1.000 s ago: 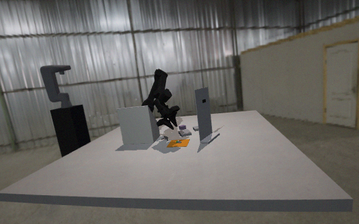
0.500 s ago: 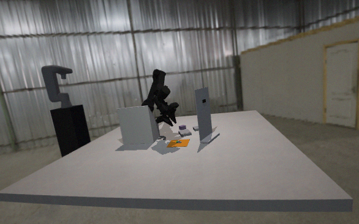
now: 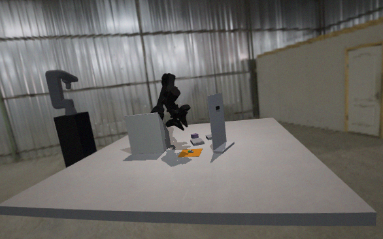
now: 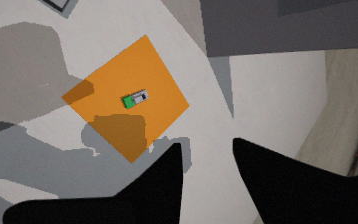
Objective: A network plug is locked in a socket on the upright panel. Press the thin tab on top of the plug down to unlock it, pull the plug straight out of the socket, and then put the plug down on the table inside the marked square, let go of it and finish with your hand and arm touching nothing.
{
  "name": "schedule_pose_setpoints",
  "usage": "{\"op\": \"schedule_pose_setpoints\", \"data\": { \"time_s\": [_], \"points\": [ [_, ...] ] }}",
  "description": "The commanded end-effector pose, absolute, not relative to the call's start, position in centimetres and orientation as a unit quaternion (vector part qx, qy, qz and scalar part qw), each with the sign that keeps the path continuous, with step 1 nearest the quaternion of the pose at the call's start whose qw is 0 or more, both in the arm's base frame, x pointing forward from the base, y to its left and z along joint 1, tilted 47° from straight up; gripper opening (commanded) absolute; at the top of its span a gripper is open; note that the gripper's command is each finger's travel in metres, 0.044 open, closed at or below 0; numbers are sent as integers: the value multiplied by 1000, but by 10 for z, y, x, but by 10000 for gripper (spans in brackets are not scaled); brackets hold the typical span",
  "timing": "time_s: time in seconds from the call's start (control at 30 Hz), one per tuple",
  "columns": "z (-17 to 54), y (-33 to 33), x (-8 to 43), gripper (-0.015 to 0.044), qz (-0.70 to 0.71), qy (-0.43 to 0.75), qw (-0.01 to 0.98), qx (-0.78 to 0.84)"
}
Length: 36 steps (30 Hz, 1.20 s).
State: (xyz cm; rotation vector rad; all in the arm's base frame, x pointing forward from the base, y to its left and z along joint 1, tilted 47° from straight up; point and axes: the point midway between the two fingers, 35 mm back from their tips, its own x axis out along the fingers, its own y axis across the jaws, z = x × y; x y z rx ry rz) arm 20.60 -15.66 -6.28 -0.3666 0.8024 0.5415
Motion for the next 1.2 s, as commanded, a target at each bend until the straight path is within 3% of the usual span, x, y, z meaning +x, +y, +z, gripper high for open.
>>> {"op": "schedule_pose_setpoints", "data": {
  "time_s": [0.0, 0.73, 1.07, 1.17],
  "points": [
    [-52, -171, 206, 156, 258, 382, 869, -181],
    [0, -216, 193, 156, 257, 379, 870, -184],
    [0, -216, 193, 419, 257, 379, 870, -184],
    [0, -216, 193, 440, 257, 379, 870, -184]
  ]
}}
